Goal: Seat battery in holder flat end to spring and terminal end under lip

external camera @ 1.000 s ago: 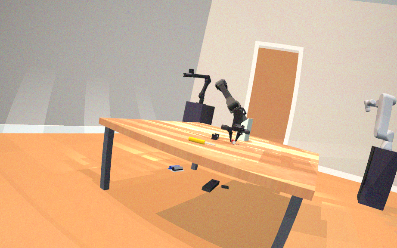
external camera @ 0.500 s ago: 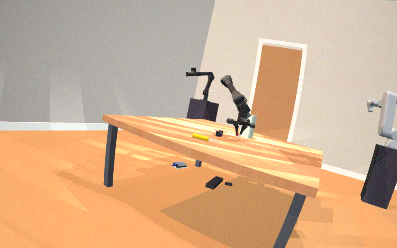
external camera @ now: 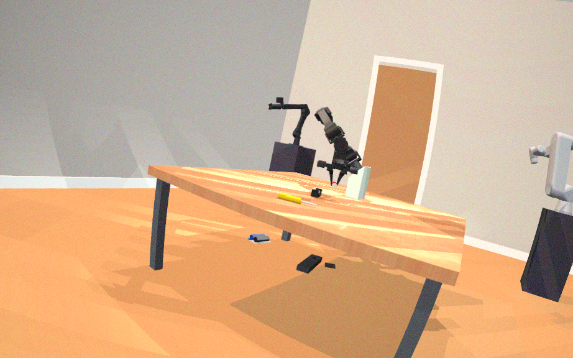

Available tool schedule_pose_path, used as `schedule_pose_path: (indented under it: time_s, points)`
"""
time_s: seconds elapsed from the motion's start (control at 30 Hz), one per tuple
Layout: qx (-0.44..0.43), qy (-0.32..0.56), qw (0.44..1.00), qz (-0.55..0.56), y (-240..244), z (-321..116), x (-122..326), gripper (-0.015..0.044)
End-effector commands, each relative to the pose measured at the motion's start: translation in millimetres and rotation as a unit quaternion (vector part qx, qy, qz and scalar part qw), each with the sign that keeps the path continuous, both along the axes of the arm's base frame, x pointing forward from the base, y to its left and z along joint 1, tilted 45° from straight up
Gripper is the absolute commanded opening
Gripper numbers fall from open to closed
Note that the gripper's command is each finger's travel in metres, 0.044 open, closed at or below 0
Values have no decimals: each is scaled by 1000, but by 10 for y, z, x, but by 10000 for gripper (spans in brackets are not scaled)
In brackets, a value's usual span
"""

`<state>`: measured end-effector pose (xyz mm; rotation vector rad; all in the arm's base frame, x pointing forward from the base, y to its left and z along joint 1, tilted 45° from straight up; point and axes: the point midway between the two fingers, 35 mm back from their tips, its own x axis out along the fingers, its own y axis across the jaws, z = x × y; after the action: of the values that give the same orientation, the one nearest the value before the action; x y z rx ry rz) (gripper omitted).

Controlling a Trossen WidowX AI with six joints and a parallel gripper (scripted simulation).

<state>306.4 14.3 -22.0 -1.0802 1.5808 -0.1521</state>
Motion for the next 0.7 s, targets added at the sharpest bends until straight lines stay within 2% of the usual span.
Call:
schedule_pose_path:
  time_s: [0.0,0.17,0.67]
  points:
    - [7,-44,999,-32,-166,351,172,72]
    - [11,-68,996,-62,-355,627,232,72]
    - [54,-106,993,-17,-494,405,294,72]
